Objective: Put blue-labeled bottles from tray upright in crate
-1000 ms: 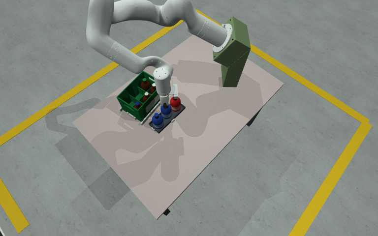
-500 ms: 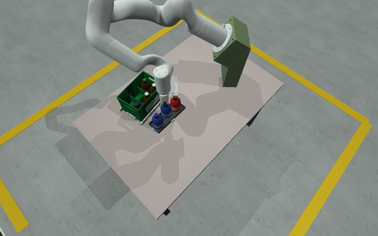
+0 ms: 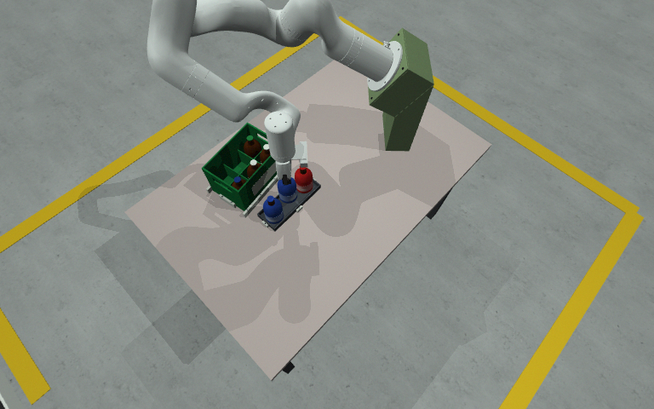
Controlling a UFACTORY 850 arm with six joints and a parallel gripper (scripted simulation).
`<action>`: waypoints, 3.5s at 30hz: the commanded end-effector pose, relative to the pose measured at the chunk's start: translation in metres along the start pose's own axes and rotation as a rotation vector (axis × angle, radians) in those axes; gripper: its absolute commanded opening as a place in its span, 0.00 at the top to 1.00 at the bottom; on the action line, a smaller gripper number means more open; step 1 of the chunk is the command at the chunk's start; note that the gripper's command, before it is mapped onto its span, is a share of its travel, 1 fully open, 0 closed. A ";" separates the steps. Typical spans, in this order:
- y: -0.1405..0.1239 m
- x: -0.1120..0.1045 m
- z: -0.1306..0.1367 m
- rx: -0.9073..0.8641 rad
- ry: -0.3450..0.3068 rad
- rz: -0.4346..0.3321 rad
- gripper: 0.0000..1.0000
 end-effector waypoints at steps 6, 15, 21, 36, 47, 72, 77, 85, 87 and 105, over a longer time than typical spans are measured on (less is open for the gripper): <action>0.000 -0.012 0.000 0.000 -0.001 0.000 1.00; 0.000 -0.020 0.000 0.000 -0.001 0.000 1.00; 0.000 -0.027 0.000 0.000 -0.001 0.000 1.00; 0.001 -0.042 0.000 0.000 -0.001 0.000 1.00; 0.001 -0.053 0.000 0.000 -0.001 0.000 1.00; 0.002 -0.080 0.000 0.000 -0.001 0.000 1.00; 0.002 -0.085 0.000 0.000 -0.001 0.000 1.00; 0.002 -0.092 0.000 0.000 -0.001 0.000 1.00; 0.002 -0.094 0.000 0.000 -0.001 0.000 1.00; 0.002 -0.108 0.000 0.000 -0.001 0.000 1.00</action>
Point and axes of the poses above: the point where the finger pads meet when closed, its own x axis out along the fingers, its own z axis across the jaws, y = z × x, the point moved 9 cm from there along -x, back along the fingers, and after that the axes turned 15 degrees about x, right-handed, at the moved point
